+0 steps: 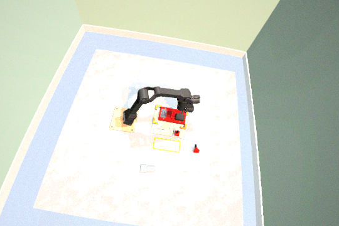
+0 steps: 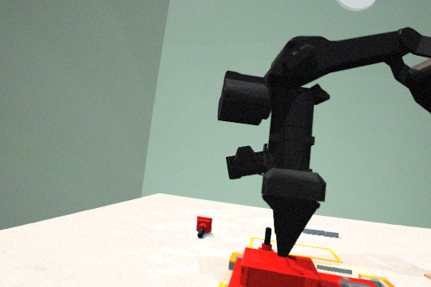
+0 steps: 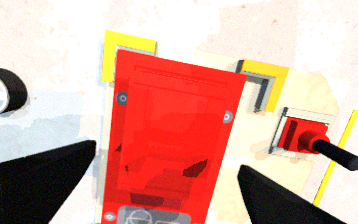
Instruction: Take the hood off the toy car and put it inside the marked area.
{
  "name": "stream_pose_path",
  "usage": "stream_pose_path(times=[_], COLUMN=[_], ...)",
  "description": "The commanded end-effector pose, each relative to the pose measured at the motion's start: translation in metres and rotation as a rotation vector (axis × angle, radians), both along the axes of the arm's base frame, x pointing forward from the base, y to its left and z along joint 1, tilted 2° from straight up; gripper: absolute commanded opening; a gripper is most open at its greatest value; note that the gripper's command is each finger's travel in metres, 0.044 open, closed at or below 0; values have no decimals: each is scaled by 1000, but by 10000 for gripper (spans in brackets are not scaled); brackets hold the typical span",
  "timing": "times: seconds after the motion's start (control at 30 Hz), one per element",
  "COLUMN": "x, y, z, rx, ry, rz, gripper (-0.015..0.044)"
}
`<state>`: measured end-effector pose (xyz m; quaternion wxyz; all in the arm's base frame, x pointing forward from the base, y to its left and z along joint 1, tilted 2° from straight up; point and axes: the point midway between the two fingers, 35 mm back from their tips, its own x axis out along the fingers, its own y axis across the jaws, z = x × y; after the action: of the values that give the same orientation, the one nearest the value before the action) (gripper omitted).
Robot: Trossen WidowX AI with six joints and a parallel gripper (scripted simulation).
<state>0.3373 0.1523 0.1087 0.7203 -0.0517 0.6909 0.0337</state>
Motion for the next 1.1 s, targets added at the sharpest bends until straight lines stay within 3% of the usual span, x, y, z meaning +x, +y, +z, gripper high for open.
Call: stream_pose_path(times=[0.0, 1.07], x=[0, 0], y=[1, 0], z=[-3, -21], rx=[5, 5], ry=[4, 4], rz=[3, 3], gripper=[440, 440])
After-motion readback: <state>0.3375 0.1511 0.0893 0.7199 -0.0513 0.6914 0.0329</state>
